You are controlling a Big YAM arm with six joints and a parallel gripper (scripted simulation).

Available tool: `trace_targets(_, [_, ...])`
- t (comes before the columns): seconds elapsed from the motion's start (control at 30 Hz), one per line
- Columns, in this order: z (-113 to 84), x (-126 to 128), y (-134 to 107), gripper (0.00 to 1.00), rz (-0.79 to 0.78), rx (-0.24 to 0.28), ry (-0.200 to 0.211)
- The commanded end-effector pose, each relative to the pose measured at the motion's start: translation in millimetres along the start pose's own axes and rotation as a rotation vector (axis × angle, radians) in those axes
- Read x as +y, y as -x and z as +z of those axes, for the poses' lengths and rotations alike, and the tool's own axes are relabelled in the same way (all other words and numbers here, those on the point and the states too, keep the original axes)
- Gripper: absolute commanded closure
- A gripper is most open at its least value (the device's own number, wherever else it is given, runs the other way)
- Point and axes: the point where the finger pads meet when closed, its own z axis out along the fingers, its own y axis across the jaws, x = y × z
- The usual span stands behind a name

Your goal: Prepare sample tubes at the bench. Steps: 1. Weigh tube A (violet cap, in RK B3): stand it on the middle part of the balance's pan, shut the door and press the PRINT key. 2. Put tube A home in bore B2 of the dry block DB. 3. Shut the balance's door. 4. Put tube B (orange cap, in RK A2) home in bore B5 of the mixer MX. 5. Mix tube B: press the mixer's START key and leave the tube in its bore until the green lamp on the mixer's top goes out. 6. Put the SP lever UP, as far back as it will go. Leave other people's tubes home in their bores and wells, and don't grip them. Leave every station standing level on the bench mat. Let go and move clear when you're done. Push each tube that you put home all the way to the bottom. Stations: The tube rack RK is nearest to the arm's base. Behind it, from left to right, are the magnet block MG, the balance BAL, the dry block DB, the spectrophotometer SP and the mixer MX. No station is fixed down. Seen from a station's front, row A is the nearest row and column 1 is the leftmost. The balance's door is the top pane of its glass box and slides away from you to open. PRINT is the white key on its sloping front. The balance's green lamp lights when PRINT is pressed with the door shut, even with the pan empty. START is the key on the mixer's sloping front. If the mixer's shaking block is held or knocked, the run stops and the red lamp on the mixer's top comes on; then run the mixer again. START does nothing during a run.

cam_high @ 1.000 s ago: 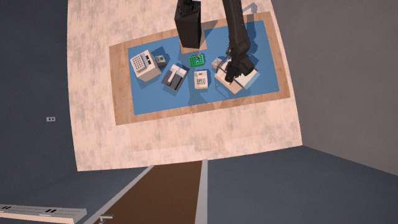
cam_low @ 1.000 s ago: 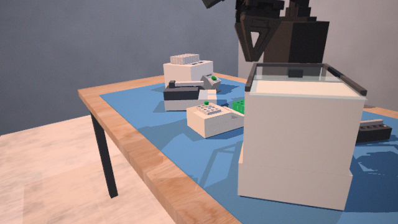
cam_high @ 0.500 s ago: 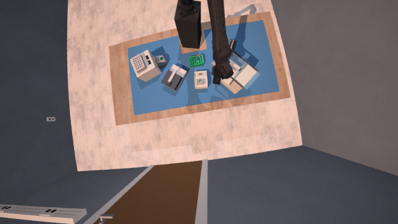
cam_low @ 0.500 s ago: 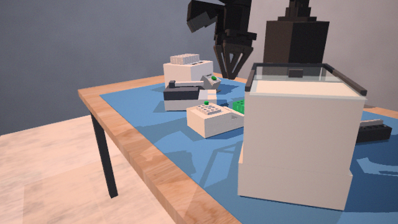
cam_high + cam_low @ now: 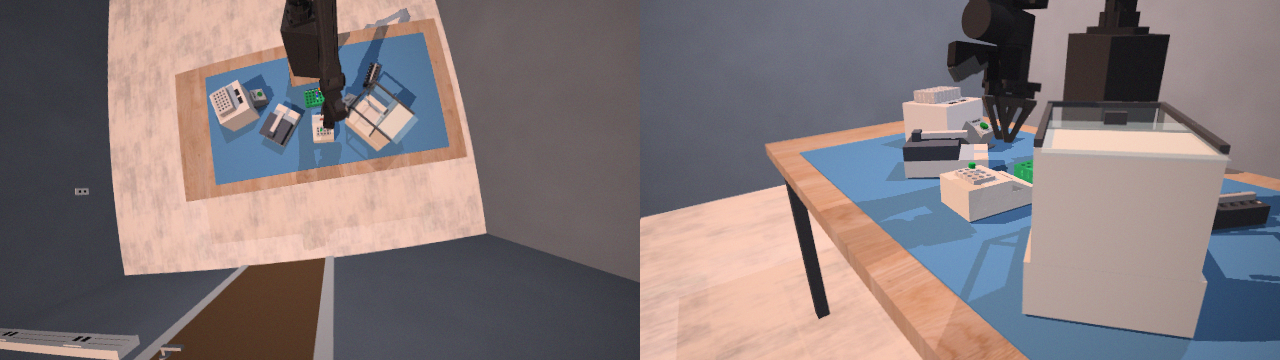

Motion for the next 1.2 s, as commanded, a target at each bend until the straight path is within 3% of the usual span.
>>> trace_targets(0.0, [8.2, -11, -6, 0.64, -0.087, 0.008, -0.002])
trace_targets(0.23, [17.1, -47, -43, 0.64, -0.109, 0.024, -0.01])
trace_targets(0.47, [20.0, -83, -90, 0.64, -0.205, 0.094, -0.038])
trace_targets(0.53, [20.0, -83, -90, 0.64, -0.205, 0.094, -0.038])
trace_targets(0.6, [19.6, -92, -104, 0.64, -0.205, 0.095, -0.036])
trace_targets(0.67, [18.2, -101, -118, 0.64, -0.252, 0.132, -0.044])
trace_targets(0.83, [14.3, -120, -150, 0.64, -0.252, 0.135, -0.045])
trace_targets(0.9, [11.1, -128, -165, 0.64, -0.301, 0.181, -0.059])
trace_targets(1.0, [5.5, -138, -190, 0.64, -0.301, 0.185, -0.058])
trace_targets(1.1, [5.3, -138, -190, 0.64, -0.301, 0.185, -0.058])
trace_targets(1.17, [6.1, -130, -168, 0.64, -0.308, 0.14, -0.05])
